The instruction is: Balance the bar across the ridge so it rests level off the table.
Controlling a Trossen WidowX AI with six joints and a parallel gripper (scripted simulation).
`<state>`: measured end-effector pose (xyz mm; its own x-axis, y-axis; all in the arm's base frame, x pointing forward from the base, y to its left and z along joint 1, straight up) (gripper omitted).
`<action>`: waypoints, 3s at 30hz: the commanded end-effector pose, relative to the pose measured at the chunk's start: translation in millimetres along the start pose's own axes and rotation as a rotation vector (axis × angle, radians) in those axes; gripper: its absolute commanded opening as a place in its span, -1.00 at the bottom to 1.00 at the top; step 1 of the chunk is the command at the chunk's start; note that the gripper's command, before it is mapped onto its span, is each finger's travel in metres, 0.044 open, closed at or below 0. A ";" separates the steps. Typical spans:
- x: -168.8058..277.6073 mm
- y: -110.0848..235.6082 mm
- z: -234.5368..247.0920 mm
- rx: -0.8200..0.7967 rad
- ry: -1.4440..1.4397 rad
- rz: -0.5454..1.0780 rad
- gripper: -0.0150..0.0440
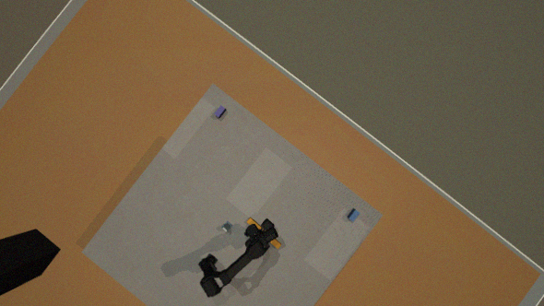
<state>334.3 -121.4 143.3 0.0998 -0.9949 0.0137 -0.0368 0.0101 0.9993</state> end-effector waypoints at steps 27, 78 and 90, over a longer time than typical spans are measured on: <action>-0.2 -0.3 0.5 -0.003 0.000 -0.001 -0.32; -30.2 105.6 1.4 -0.006 0.174 -0.003 -0.49; -76.8 109.1 9.9 -0.005 0.448 -0.008 -0.49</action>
<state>317.8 -56.1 250.6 0.4575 -0.8891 0.0160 -0.0301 0.0025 0.9995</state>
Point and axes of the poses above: the point midway between the two fingers, 35 mm back from their tips, its own y axis back along the fingers, its own z axis across the jaws, x = y × z, the point moved 9 cm from there along y, back along the fingers, and after that the axes turned 9 degrees about y, right-handed, at the moved point
